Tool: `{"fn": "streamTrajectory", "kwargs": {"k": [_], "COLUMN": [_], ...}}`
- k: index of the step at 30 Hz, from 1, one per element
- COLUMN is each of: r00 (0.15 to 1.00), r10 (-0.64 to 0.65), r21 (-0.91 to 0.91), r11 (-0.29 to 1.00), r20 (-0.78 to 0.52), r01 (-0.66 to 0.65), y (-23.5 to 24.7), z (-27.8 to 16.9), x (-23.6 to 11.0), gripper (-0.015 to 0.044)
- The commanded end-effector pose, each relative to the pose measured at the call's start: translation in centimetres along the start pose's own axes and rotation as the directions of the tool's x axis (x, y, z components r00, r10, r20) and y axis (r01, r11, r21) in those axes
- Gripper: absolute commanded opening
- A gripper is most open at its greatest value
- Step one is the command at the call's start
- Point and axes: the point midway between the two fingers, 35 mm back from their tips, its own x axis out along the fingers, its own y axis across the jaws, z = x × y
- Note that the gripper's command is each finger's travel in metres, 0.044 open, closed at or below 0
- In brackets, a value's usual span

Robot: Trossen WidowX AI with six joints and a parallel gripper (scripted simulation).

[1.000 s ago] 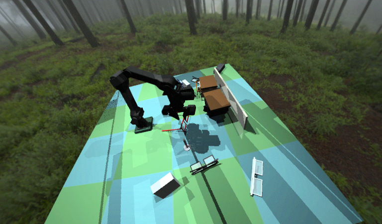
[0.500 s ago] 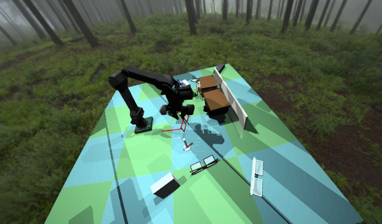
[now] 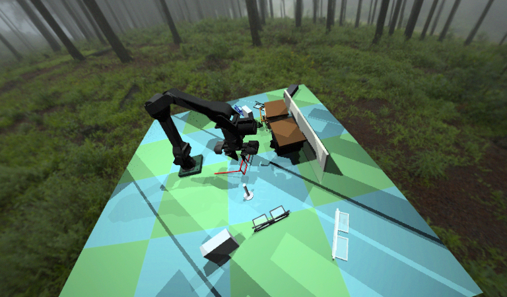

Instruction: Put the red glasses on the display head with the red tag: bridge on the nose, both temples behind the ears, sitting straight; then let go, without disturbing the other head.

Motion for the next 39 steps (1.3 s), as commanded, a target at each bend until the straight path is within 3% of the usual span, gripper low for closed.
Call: {"fn": "streamTrajectory", "kwargs": {"k": [1,24,34,37,39], "r00": [1.000,1.000,1.000,1.000,1.000], "r10": [0.016,0.016,0.016,0.007,0.007], "r21": [0.002,0.002,0.002,0.000,0.000], "r11": [1.000,1.000,1.000,1.000,1.000], "r20": [0.002,0.002,0.002,0.000,0.000], "r01": [-0.016,-0.016,-0.016,-0.007,-0.007], "y": [0.4,0.6,0.6,0.3,0.3], "z": [0.0,0.0,0.0,0.0,0.0], "x": [1.1,4.8,4.9,4.6,4.6], "gripper": [0.0140,0.0140,0.0140,0.0061,0.0048]}}
